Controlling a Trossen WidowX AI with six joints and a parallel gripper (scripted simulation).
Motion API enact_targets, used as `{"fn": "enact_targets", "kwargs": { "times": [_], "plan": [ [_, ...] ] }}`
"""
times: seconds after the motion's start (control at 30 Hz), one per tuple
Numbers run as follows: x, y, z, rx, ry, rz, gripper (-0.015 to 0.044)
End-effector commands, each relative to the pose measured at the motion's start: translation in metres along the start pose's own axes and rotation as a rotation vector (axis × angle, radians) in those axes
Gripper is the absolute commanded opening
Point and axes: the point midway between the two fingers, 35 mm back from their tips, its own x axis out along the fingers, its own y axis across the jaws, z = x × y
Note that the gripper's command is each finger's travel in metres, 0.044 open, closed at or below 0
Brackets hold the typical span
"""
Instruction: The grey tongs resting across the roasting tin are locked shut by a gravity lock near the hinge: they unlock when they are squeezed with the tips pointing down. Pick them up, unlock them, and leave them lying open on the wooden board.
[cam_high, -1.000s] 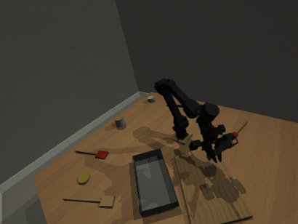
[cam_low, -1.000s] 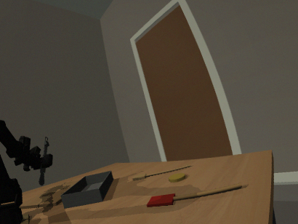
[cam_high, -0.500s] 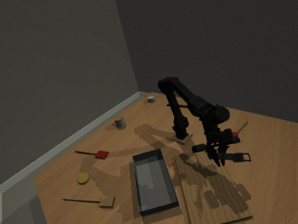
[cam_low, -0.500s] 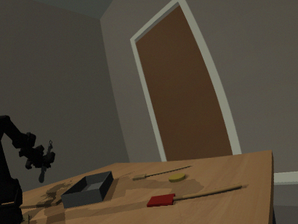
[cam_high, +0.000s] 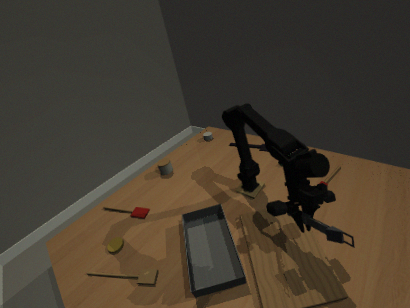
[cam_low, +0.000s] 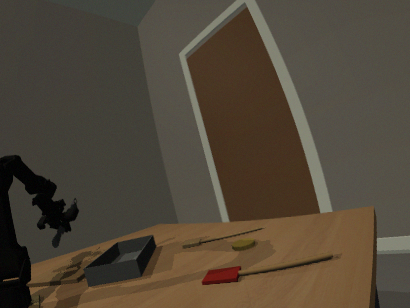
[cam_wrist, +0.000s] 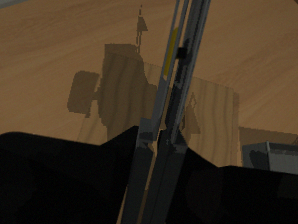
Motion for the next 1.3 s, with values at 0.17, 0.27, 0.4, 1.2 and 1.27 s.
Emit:
{"fn": "enact_targets", "kwargs": {
  "times": [0.17,0.27,0.4,1.2,1.27],
  "plan": [
    [-0.001,-0.001,0.006,0.012,0.129,0.012,-0.015],
    [-0.001,-0.001,0.007,0.015,0.176,0.014,-0.015],
    [-0.001,-0.002,0.007,0.02,0.239,0.017,-0.015],
    [-0.016,-0.01,0.003,0.076,0.619,0.028,-0.015],
    [-0.018,-0.011,0.002,0.081,0.648,0.029,-0.015]
  ]
}}
